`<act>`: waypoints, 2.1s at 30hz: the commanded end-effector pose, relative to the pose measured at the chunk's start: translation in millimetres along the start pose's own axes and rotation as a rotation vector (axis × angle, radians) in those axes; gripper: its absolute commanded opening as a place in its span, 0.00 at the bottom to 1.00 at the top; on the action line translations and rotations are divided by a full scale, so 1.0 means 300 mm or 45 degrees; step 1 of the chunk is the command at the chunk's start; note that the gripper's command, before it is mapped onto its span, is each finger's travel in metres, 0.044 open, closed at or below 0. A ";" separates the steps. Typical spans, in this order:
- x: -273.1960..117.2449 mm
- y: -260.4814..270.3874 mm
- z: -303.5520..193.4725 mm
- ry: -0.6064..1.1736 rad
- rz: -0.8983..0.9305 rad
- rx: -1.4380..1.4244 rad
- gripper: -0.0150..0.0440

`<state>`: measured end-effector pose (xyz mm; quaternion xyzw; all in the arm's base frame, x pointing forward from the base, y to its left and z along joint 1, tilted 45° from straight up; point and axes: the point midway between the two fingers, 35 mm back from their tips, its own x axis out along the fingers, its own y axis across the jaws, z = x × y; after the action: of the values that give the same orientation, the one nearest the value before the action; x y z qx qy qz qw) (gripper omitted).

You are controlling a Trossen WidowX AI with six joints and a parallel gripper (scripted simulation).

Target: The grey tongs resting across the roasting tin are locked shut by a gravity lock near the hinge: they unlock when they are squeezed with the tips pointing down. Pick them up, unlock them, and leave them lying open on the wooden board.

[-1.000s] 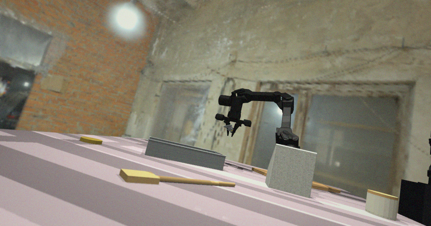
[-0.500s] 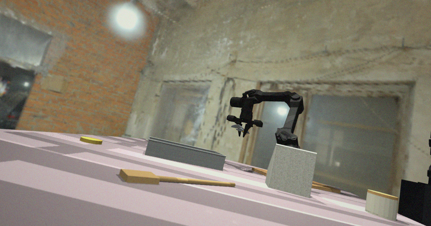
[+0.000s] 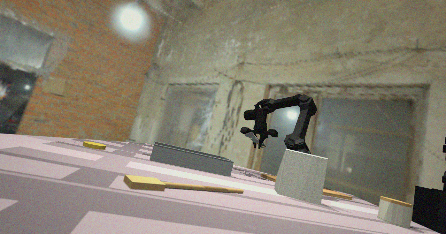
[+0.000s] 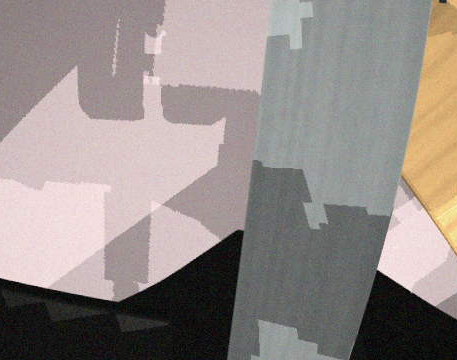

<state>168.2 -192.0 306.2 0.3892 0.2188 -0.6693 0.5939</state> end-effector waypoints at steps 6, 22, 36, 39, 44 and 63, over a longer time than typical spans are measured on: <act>0.033 -0.071 0.046 0.064 -0.037 0.077 0.00; 0.076 -0.196 0.115 0.162 -0.069 0.211 0.00; 0.095 -0.308 0.163 0.219 -0.065 0.340 0.00; 0.097 -0.333 0.172 0.227 -0.061 0.367 0.00; 0.098 -0.372 0.185 0.237 -0.052 0.418 0.00; 0.084 -0.518 0.231 0.223 0.009 0.587 0.00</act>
<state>6.1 -231.1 301.0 0.5692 0.1181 -0.6649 0.4690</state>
